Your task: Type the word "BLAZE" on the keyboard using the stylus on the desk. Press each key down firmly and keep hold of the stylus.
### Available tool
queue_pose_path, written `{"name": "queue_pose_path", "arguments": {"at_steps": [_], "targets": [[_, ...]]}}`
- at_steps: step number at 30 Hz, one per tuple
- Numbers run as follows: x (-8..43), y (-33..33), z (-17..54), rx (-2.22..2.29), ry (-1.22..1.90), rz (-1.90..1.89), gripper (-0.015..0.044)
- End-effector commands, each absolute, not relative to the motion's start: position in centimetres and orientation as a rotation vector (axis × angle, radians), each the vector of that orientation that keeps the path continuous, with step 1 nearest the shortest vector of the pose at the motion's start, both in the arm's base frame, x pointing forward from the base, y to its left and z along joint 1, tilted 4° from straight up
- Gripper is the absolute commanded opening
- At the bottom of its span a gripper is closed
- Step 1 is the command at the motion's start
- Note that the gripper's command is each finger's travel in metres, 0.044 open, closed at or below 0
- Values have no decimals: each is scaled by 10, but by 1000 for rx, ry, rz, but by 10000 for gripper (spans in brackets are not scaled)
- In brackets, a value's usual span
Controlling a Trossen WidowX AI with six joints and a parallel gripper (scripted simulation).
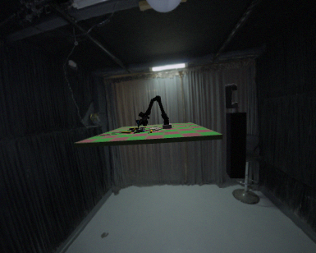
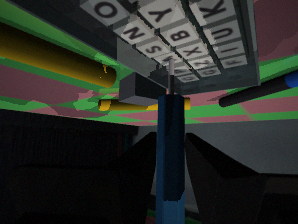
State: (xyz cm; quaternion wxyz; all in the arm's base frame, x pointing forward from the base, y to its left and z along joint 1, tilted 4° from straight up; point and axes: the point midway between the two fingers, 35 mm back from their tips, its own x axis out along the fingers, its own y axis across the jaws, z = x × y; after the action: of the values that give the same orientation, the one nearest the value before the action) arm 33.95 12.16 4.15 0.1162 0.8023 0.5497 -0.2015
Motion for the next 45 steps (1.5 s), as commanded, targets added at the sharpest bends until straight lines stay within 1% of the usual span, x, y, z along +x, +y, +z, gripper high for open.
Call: {"name": "queue_pose_path", "arguments": {"at_steps": [1, 6, 29, 32, 34, 35, 45], "targets": [[342, 121, 60, 2350, 1601, -572, 81], [342, 120, 77, 2350, 1601, -572, 81], [341, 119, 74, 2354, 1601, -591, 85], [341, 119, 74, 2354, 1601, -591, 65], [339, 120, 74, 2354, 1601, -589, 12], [338, 121, 75, 2354, 1601, -588, 0], [320, 130, 79, 2352, 1606, -573, 0]]}}
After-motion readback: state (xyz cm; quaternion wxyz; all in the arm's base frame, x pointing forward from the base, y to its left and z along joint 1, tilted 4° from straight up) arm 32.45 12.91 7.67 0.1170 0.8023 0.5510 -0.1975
